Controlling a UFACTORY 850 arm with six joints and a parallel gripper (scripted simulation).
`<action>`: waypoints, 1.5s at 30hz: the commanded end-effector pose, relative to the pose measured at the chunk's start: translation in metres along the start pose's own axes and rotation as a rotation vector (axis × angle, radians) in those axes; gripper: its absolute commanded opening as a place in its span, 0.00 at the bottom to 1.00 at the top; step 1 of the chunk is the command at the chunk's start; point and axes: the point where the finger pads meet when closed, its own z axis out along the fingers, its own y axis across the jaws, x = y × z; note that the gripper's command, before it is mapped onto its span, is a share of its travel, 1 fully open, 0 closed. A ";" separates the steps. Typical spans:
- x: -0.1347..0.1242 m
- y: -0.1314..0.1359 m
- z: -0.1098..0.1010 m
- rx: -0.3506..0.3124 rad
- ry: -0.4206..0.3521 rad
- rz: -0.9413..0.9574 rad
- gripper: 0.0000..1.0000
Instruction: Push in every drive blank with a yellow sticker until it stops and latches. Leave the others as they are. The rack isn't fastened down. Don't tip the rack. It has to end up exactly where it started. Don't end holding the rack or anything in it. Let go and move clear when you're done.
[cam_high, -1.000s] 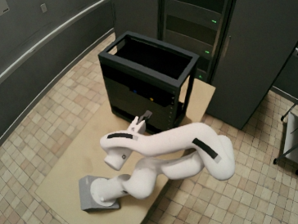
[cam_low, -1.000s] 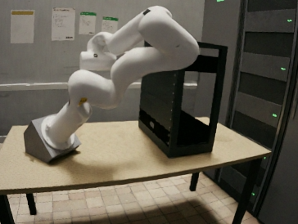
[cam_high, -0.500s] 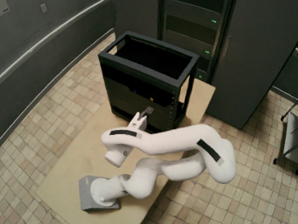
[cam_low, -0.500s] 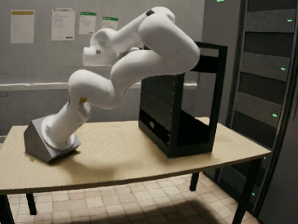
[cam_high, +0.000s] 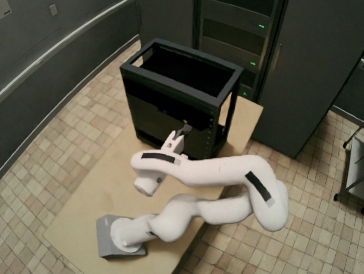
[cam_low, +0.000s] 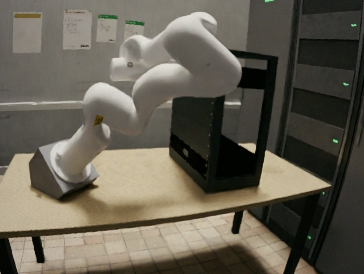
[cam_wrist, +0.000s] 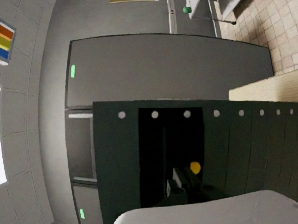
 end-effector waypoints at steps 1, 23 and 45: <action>0.000 -0.001 0.001 0.000 0.000 0.001 0.00; 0.000 -0.001 0.007 0.000 0.000 0.001 0.00; 0.000 -0.001 0.017 0.000 0.000 0.001 0.00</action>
